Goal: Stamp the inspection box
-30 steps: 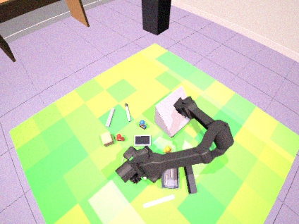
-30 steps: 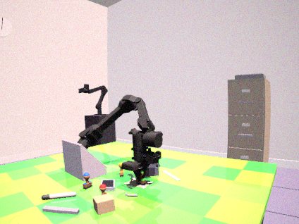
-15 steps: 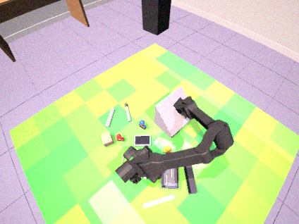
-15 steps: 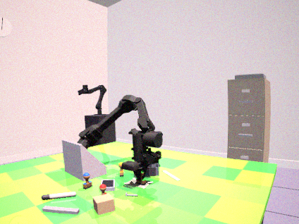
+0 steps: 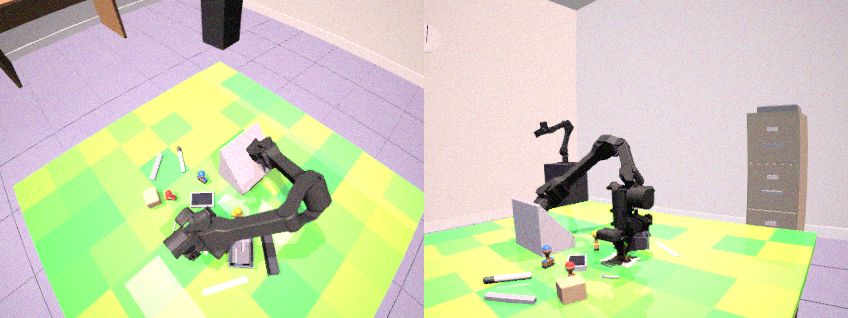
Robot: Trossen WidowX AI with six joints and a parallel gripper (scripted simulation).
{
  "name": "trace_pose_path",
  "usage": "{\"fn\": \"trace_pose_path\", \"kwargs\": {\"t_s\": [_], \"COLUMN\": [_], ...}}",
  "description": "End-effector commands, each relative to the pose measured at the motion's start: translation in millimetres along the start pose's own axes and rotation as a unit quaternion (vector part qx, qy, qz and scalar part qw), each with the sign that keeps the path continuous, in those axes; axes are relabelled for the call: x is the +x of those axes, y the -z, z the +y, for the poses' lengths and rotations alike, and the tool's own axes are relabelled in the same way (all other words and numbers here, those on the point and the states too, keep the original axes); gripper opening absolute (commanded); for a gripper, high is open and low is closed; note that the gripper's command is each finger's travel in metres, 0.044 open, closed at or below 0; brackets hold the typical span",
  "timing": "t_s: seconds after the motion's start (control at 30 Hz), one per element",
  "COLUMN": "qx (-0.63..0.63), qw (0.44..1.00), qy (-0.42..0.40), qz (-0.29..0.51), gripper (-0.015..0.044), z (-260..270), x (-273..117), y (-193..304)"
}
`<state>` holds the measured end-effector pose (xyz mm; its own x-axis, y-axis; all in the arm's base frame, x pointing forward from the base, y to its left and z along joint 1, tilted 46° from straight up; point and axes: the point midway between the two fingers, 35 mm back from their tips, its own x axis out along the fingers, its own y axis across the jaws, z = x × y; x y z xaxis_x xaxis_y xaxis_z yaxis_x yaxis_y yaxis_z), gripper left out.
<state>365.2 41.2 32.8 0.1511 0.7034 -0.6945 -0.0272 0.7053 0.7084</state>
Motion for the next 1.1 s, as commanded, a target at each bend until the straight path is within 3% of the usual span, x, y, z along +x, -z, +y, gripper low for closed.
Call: {"fn": "trace_pose_path", "kwargs": {"t_s": [0.0,1.07], "qx": [-0.002,-0.002], "qw": [1.000,1.000], "qy": [-0.001,0.001], "qz": [-0.002,-0.002], "gripper": [0.0000,0.0000], "z": [0.0,-1.0], "x": [-3.6,-43.6], "y": [-1.0,-2.5]}}
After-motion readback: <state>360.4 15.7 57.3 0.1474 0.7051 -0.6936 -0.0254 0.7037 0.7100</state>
